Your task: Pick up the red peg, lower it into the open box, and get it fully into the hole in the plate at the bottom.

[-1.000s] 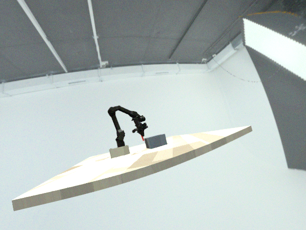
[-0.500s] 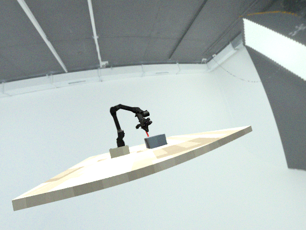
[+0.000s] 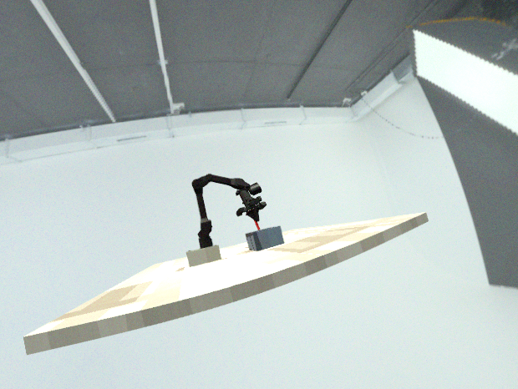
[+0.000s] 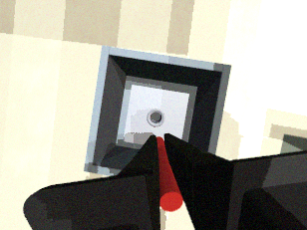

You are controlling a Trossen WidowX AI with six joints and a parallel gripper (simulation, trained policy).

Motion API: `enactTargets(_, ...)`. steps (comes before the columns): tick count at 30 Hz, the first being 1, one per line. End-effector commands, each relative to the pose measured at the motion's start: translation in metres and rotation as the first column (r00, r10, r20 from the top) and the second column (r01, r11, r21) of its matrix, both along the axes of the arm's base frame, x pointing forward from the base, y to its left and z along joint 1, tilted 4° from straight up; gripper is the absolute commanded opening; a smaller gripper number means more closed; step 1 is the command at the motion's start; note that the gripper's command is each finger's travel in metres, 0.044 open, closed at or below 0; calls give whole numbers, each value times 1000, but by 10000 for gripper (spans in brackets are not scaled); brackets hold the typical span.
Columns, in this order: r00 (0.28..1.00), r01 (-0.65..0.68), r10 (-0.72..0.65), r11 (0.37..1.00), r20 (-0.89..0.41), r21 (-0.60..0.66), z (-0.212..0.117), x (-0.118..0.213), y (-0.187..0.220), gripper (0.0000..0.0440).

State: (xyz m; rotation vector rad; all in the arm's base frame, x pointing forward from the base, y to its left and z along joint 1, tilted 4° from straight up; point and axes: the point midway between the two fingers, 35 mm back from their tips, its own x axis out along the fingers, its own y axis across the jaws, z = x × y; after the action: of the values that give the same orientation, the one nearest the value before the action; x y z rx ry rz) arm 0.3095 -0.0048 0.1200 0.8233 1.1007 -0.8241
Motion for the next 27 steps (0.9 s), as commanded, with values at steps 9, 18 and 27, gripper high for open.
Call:
enactTargets(9, 998, 39, -38, 999, -40, 37, -22, 17, -21, 4)
enactTargets(18, 993, 25, -20, 999, -114, 46, -55, 24, -30, 112)
enactTargets(27, 993, 18, -13, 999, -115, 41, -65, 46, -47, 265)
